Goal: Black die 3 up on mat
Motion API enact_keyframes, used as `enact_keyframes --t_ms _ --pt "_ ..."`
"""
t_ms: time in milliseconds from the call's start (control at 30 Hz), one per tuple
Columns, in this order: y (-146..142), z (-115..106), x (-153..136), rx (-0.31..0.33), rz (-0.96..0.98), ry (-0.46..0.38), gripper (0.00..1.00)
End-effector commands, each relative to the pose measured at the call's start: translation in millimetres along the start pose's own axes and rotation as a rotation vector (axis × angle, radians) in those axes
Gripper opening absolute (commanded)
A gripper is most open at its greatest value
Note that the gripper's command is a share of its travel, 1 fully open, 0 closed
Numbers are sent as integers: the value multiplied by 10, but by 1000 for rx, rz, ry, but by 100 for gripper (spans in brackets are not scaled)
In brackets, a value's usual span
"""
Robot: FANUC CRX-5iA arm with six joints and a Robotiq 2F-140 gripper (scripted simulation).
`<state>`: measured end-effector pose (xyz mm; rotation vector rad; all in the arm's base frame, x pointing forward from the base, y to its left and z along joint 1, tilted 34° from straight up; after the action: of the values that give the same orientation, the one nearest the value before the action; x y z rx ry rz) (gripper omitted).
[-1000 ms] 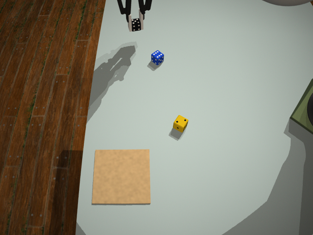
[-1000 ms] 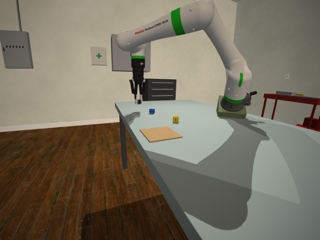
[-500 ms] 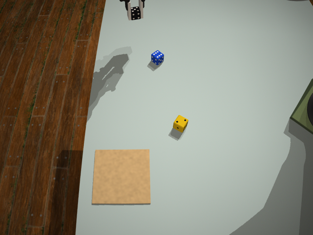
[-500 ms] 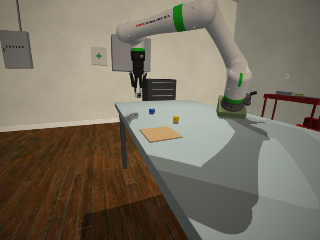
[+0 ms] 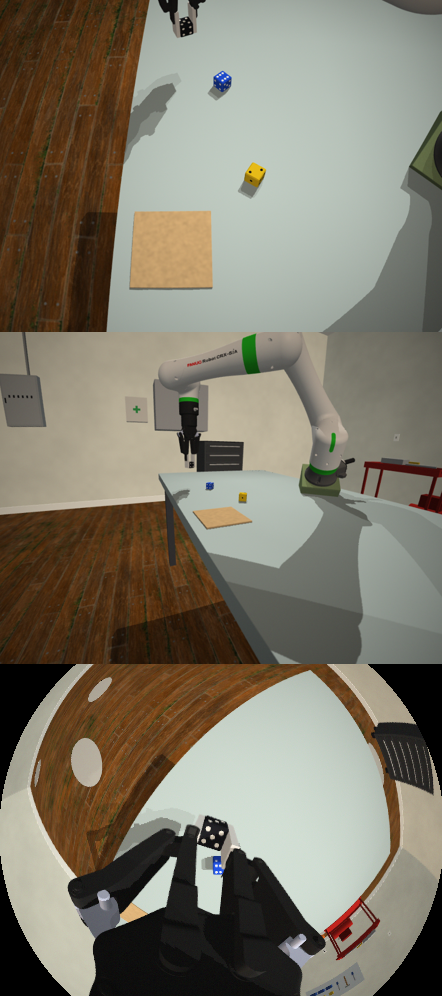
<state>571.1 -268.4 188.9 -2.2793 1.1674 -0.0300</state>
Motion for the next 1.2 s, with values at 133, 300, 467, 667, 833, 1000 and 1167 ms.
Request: enact_keyframes --t_ms 133,300,467,667,833,1000,1167 --pt "-400 22 -371 -16 -315 4 24" --pt "-565 32 -547 -22 -455 4 24" --pt "-782 45 -803 -30 -652 2 24" --pt "-1001 55 -1097 -37 -872 0 24" --pt "-1162 61 -1342 -42 -1051 -3 24" --pt "-1278 63 -1538 -44 -1192 -5 24" --pt "-1429 64 -1826 -46 -1396 -8 24"
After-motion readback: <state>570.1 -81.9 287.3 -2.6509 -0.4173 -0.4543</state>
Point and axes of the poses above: the point where the finger pads meet when closed, its own z axis out along the fingers, its own y axis across the jaws, x = y × z, the point moved 8 cm from there along -z, back along the fingers, and after that the axes turned 1 degree about -z, right-handed, at the moved point
